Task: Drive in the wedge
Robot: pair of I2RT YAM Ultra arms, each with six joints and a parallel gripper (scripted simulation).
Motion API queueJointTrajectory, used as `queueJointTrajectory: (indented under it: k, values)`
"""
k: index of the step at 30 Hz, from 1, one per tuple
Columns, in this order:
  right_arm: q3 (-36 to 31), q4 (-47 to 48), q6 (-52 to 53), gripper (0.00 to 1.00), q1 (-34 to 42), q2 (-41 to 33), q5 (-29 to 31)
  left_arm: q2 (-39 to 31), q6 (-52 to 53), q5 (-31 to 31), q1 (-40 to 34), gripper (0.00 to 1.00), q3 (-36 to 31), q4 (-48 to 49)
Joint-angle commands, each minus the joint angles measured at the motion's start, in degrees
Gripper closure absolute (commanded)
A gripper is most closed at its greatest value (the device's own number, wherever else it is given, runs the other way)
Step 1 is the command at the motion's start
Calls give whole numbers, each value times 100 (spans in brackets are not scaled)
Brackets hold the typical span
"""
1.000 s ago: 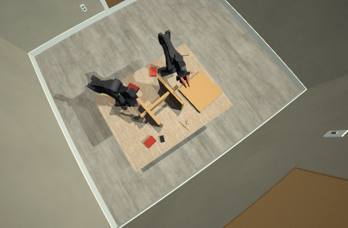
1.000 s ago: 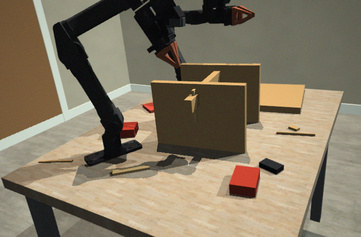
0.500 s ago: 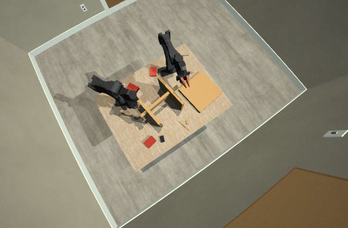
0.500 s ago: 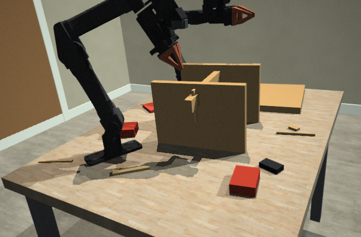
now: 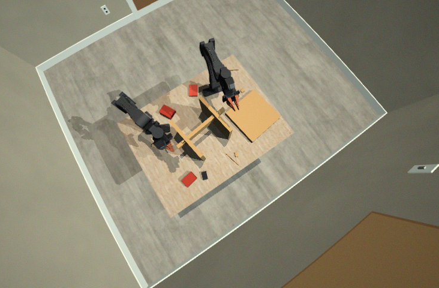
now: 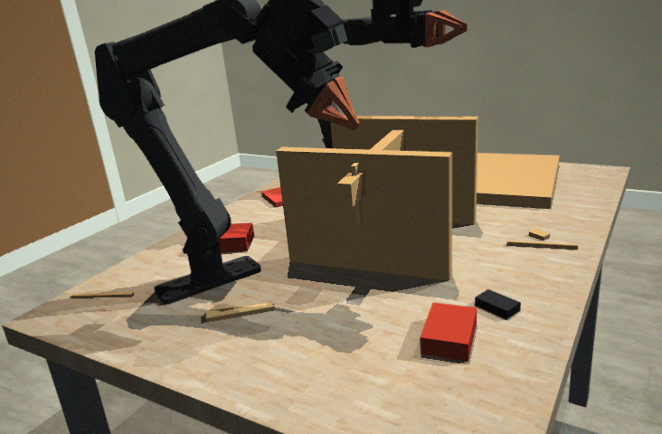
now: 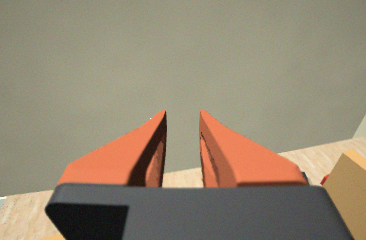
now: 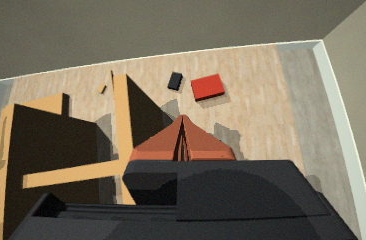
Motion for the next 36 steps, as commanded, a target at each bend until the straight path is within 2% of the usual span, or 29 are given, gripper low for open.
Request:
queueJointTrajectory:
  k: [1,7,11,17,19,34,36]
  values:
    - [-147,867,-275,100,-293,-227,-143,54,-46,-19,36,79,28,-2]
    - [-498,1705,-512,100,-937,-337,-298,-125,-19,-26,41,79,-38,114]
    - [-740,2323,-721,100,-1426,-418,-399,-147,-17,-38,54,79,145,62]
    - [-1103,3239,-1022,100,-2143,-539,-566,-135,-21,-52,60,79,155,20]
    - [-1103,3239,-1022,100,-2143,-539,-566,-135,-21,-52,60,79,155,20]
    - [-1981,5507,-1728,100,-3884,-782,-952,89,-40,-28,48,79,114,76]
    - [-1981,5507,-1728,100,-3884,-782,-952,89,-40,-28,48,79,114,76]
